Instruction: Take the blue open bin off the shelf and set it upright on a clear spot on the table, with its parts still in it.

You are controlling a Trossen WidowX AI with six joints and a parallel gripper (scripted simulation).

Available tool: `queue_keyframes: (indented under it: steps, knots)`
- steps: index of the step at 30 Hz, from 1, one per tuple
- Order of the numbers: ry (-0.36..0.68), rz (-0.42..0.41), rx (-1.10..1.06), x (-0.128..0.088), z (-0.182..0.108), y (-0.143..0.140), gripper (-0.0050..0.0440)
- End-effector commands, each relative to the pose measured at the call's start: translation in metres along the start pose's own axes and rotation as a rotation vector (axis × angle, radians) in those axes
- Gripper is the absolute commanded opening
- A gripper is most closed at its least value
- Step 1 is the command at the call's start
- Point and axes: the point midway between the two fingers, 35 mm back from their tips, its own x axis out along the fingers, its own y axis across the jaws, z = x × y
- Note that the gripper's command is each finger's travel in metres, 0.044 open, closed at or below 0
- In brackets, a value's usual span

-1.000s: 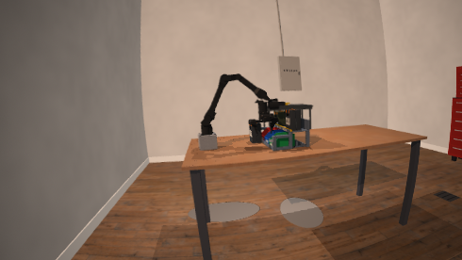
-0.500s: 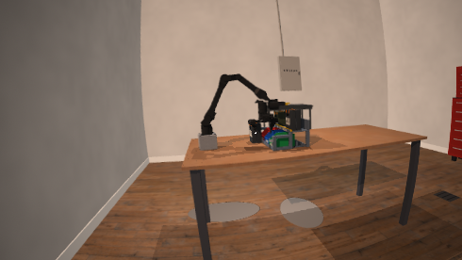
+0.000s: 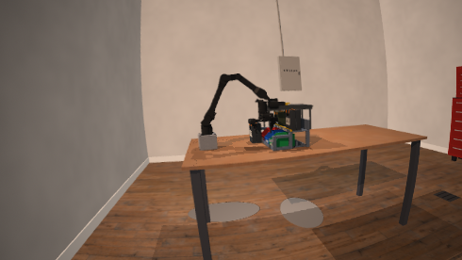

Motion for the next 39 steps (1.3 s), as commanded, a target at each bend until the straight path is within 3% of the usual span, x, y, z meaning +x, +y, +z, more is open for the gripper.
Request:
queue_keyframes:
  steps: [1,39]
  knots:
    - [0.001,0.030,0.001,-0.0124,-0.0003,0.0048,0.0440]
    - [0.001,0.030,0.001,-0.0164,-0.0005,0.0048,0.0440]
